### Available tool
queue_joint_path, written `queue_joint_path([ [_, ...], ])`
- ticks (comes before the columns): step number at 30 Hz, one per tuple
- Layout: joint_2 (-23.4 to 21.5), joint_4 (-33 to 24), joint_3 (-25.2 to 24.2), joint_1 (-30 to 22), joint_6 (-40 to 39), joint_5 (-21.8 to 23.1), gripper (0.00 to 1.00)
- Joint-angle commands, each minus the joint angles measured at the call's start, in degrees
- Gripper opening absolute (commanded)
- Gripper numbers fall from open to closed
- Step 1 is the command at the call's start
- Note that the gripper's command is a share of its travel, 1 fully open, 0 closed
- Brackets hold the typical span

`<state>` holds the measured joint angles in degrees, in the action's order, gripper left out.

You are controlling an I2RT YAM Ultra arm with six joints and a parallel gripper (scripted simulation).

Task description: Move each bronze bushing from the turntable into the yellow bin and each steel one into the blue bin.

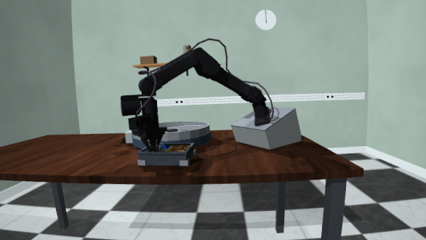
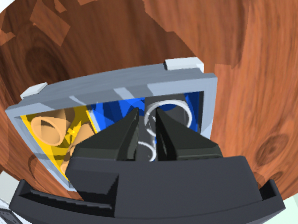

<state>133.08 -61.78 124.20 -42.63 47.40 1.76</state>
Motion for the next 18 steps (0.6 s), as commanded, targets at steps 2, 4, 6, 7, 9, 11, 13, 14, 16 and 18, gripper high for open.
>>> queue_joint_path([
  [2, -0.9, -0.8, 1.9, 0.5, 0.2, 0.2, 0.15],
  [4, -1.5, -0.9, 1.9, 0.5, 0.2, 0.2, 0.15],
  [6, -2.2, -1.3, 2.0, 0.5, 0.2, 0.3, 0.15],
  [7, -2.4, -1.7, 2.2, 0.6, 0.3, 0.3, 0.15],
  [9, -3.0, -2.7, 2.7, 0.7, 0.3, 0.3, 0.15],
  [11, -3.0, -2.7, 2.7, 0.7, 0.3, 0.3, 0.15],
  [13, -3.6, -4.2, 3.5, 0.8, 0.4, 0.3, 0.15],
  [14, -4.0, -5.0, 4.0, 0.8, 0.5, 0.4, 0.15],
  [16, -4.6, -6.7, 5.0, 0.8, 0.5, 0.4, 0.15],
  [18, -5.2, -8.4, 6.3, 0.8, 0.5, 0.5, 0.15],
])
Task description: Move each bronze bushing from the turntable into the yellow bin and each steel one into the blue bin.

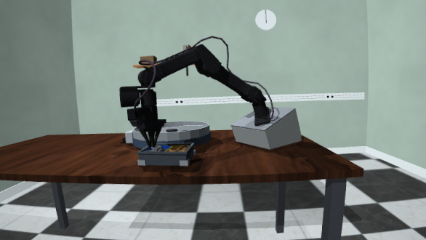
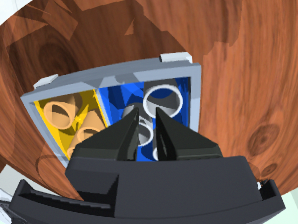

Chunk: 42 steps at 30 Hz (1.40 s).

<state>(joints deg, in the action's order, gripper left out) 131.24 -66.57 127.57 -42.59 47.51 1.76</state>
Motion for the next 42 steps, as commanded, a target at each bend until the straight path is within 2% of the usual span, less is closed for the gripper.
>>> queue_joint_path([
  [1, -3.5, -4.5, 3.6, 0.8, 0.4, 0.5, 0.15],
  [5, -3.8, -7.5, 6.3, 0.8, 0.5, 0.6, 0.15],
  [8, -2.3, -9.1, 8.0, 0.7, 0.5, 0.6, 0.15],
  [13, -2.5, -10.0, 9.0, 0.7, 0.5, 0.6, 0.15],
  [42, -2.5, -10.3, 9.4, 0.7, 0.5, 0.6, 0.15],
])
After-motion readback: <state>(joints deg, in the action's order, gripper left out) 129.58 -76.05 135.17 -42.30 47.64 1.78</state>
